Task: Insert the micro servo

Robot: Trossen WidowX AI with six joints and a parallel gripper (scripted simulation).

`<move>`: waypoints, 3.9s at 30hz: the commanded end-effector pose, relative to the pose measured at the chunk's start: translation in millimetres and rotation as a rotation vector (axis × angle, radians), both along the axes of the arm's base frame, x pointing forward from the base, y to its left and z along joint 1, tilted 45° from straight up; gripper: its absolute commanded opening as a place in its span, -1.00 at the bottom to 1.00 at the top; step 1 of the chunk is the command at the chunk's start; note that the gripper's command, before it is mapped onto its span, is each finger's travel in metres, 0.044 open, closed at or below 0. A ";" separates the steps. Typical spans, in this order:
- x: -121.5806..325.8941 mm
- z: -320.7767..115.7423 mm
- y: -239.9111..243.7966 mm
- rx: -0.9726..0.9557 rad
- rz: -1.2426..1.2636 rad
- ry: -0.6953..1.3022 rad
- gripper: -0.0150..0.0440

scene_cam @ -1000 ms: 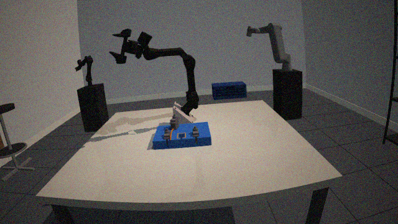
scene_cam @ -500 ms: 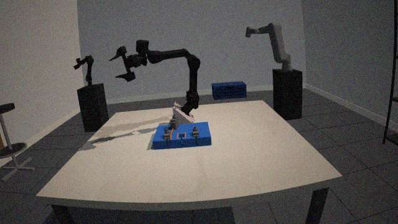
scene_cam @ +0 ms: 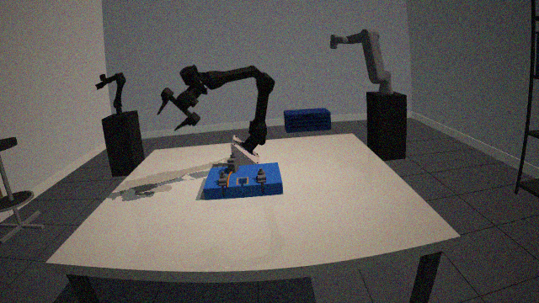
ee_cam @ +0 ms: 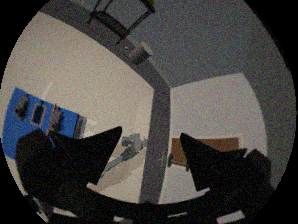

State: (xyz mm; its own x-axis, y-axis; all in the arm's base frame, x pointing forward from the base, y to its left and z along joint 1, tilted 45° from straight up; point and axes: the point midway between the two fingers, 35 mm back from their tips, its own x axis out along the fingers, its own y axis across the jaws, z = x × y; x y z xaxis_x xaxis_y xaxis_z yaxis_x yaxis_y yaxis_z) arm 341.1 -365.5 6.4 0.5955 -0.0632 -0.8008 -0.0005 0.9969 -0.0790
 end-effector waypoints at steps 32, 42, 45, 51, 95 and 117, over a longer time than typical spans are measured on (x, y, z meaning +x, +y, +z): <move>-119.3 21.2 255.5 0.910 -0.026 0.683 1.00; -119.2 4.8 271.4 0.910 -0.025 0.683 1.00; -119.6 2.4 273.5 0.910 -0.025 0.683 1.00; -119.3 -2.2 277.9 0.910 -0.025 0.683 1.00; -118.4 12.7 269.4 0.910 -0.025 0.683 -0.49; -105.3 40.8 297.6 0.908 -0.010 0.678 -0.49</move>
State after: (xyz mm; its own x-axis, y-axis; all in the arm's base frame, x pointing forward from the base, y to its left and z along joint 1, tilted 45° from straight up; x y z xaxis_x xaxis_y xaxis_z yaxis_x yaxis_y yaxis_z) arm 236.3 -69.7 44.6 0.0198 0.7013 -0.7126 0.2423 0.6882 0.6839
